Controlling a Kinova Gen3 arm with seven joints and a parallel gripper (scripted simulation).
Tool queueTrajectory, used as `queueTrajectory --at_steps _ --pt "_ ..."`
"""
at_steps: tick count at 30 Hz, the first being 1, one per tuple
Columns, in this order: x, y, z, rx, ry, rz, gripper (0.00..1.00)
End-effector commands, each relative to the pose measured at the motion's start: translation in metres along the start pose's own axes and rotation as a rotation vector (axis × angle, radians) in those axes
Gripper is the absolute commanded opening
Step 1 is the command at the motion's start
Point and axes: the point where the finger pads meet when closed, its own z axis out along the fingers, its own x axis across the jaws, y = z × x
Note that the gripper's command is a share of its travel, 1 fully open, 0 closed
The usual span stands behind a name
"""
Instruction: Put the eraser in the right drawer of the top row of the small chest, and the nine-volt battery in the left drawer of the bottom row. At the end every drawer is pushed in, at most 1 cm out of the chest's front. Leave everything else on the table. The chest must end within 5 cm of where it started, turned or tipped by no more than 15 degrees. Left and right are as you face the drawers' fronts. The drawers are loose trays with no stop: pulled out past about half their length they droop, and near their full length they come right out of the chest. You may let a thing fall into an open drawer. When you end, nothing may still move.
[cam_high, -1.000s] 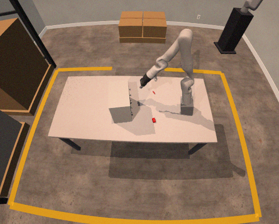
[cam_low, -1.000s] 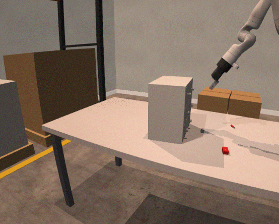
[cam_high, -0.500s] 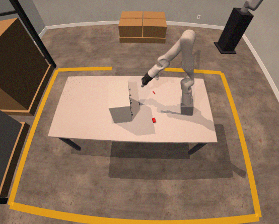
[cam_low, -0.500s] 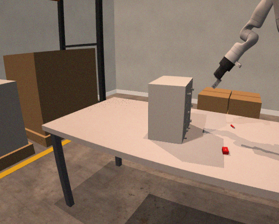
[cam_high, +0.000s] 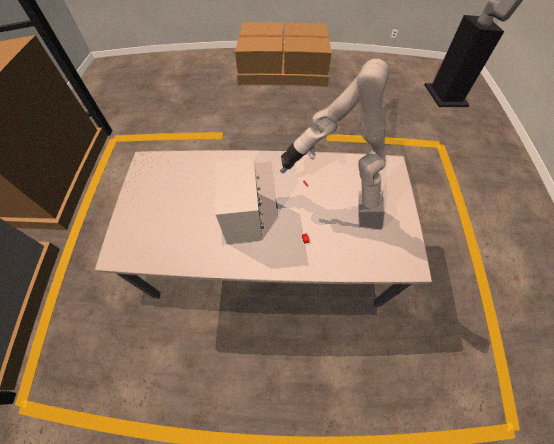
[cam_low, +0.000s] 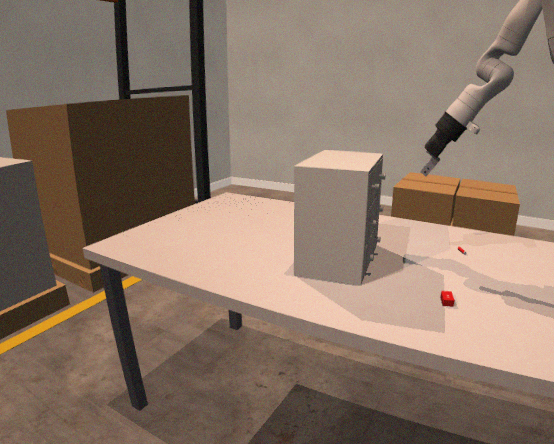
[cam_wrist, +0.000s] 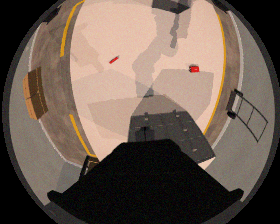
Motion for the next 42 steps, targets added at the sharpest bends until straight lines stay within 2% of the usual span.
queueTrajectory --at_steps 1,42 --pt "-0.0006 0.0003 -0.0015 -0.001 -0.001 0.001 0.0" --pt "-0.0023 0.0034 -0.0085 0.031 -0.004 -0.003 0.0"
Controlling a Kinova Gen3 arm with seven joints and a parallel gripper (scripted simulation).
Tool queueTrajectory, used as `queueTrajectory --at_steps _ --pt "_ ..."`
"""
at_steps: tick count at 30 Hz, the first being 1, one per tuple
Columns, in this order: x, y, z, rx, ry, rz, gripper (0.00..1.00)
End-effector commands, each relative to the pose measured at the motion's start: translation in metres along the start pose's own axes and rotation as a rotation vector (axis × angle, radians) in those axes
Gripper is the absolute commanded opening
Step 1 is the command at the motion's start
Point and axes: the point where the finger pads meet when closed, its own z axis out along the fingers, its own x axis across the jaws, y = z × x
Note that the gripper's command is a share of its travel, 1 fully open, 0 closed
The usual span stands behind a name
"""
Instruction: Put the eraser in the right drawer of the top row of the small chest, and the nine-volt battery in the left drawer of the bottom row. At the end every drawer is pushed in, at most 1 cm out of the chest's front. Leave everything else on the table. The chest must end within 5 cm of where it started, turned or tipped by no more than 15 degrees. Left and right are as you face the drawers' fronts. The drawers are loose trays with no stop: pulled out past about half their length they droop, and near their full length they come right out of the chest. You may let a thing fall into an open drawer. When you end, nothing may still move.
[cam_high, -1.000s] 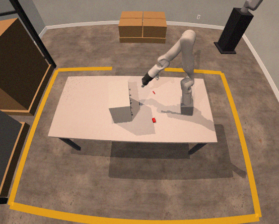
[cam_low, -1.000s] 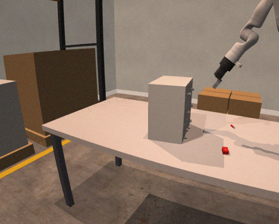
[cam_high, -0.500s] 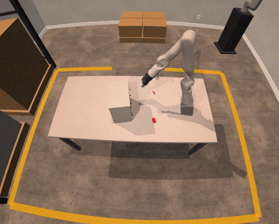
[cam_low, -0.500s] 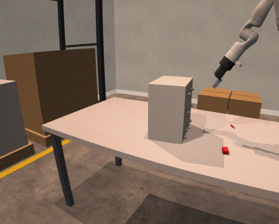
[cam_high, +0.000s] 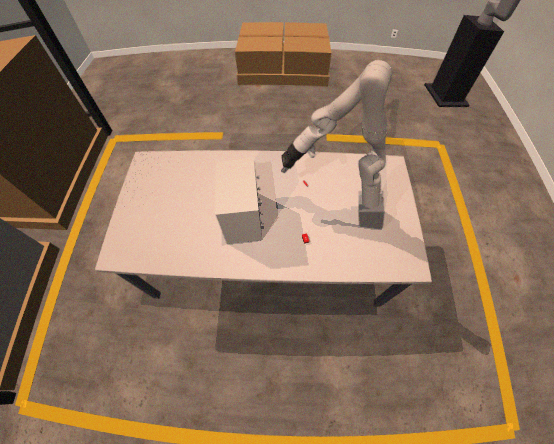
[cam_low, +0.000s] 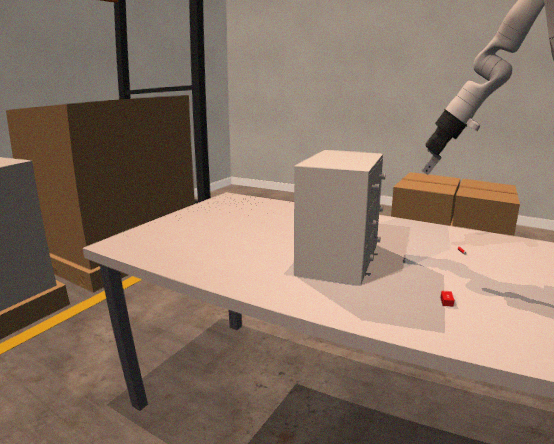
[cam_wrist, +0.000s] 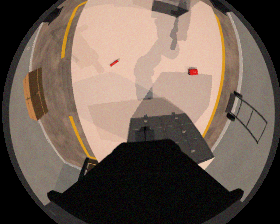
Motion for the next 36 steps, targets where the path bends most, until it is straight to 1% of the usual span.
queueTrajectory --at_steps 1,18,36 --pt "-0.005 0.004 -0.002 -0.002 -0.011 0.001 0.0" --pt "-0.005 0.005 -0.008 0.024 -0.011 0.0 0.0" --pt "-0.005 0.005 -0.017 0.067 -0.011 0.001 0.0"
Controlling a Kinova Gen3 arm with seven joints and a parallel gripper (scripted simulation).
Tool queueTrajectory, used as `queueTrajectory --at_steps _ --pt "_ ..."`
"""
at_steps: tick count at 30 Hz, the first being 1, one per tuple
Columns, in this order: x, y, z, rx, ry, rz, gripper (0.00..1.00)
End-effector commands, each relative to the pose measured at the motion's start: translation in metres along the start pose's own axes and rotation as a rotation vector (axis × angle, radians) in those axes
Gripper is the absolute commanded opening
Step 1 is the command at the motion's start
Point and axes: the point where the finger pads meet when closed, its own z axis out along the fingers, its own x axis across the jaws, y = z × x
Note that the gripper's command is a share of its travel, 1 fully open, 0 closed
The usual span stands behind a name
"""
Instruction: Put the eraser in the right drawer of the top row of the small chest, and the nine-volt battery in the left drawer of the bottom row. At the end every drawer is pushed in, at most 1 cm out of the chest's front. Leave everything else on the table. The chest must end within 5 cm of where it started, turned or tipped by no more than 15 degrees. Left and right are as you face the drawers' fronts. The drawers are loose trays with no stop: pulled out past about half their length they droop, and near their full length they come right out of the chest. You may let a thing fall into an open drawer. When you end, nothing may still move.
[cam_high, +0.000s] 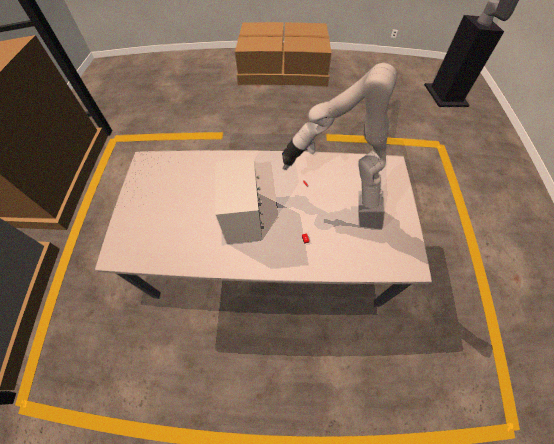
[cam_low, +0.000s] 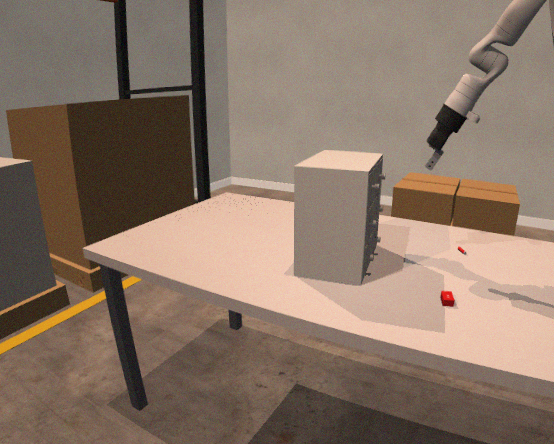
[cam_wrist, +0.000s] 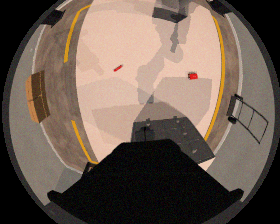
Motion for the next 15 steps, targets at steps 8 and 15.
queueTrajectory --at_steps 8,15 --pt "0.0003 0.0034 -0.0075 0.029 -0.001 -0.003 0.0" --pt "0.0009 0.0033 -0.0125 0.054 0.002 -0.004 0.0"
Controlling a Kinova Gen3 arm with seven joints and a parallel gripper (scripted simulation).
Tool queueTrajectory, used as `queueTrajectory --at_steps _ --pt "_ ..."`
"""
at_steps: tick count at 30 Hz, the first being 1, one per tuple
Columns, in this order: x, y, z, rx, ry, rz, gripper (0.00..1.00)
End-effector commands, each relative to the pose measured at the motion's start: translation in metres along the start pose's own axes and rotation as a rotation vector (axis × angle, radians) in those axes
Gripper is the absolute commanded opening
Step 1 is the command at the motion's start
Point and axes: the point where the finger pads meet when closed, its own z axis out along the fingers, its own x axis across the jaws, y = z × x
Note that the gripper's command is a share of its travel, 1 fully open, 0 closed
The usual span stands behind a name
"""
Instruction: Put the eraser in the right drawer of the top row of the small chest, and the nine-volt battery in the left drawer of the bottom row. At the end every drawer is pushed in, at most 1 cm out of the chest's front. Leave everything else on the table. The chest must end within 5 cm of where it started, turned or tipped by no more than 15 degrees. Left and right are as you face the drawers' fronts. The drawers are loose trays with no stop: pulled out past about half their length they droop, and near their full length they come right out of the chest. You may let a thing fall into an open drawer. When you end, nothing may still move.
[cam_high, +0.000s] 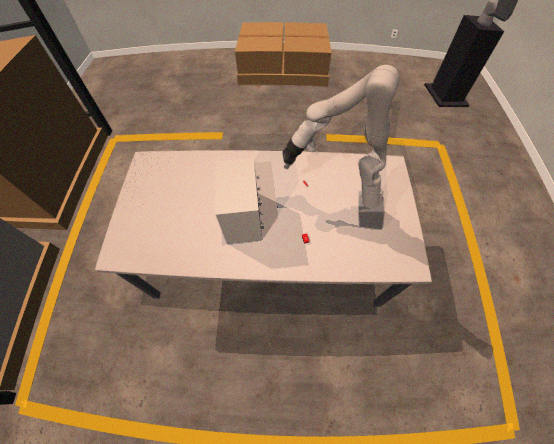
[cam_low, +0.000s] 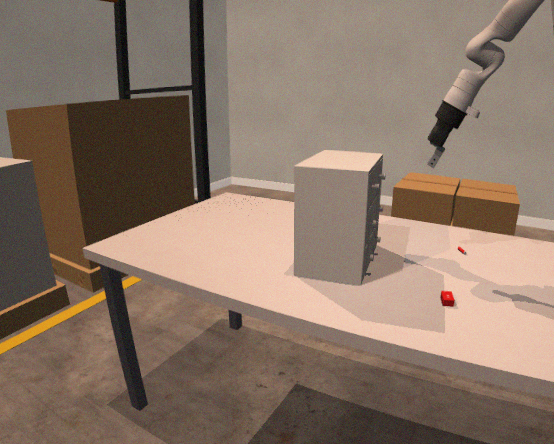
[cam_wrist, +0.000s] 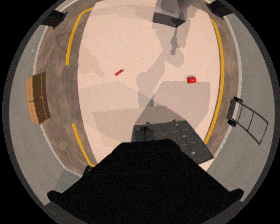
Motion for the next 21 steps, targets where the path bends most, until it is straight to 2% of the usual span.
queueTrajectory --at_steps 1,21 --pt "0.0 0.004 -0.003 0.003 -0.002 -0.002 0.0" --pt "0.003 -0.003 -0.024 0.122 0.008 0.001 0.0"
